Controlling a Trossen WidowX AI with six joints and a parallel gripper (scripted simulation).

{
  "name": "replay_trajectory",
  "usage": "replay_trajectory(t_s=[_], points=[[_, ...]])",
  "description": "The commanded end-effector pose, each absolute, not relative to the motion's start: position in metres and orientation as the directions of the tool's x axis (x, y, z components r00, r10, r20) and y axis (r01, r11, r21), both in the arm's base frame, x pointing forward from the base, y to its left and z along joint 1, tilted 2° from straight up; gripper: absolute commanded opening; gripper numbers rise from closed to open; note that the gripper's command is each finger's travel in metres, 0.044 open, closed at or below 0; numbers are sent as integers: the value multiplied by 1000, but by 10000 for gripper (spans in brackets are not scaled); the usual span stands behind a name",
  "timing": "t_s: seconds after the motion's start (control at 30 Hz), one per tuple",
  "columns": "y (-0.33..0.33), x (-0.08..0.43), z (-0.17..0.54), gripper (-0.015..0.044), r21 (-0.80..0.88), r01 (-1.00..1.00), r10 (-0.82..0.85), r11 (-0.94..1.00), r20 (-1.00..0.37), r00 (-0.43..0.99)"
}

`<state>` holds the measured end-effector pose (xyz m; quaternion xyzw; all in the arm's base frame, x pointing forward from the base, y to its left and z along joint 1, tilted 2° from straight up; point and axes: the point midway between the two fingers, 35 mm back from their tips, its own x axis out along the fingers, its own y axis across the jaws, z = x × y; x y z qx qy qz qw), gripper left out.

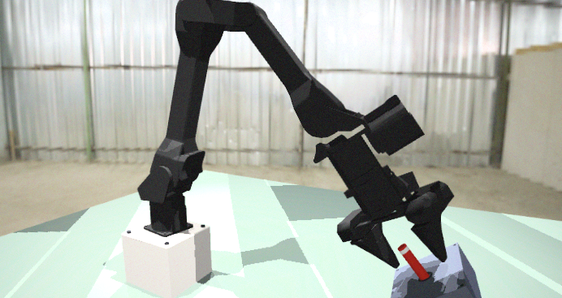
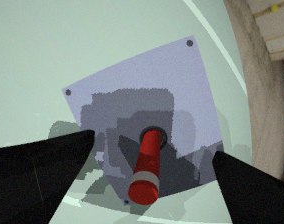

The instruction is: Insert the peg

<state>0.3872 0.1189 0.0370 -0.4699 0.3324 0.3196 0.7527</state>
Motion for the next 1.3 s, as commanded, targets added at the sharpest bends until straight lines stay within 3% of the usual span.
replay_trajectory(t_s=[0.0, 1.27], points=[[118, 385, 44, 440, -498, -792, 169, 355, -799, 578], [112, 359, 88, 440, -493, -796, 166, 352, -804, 571]])
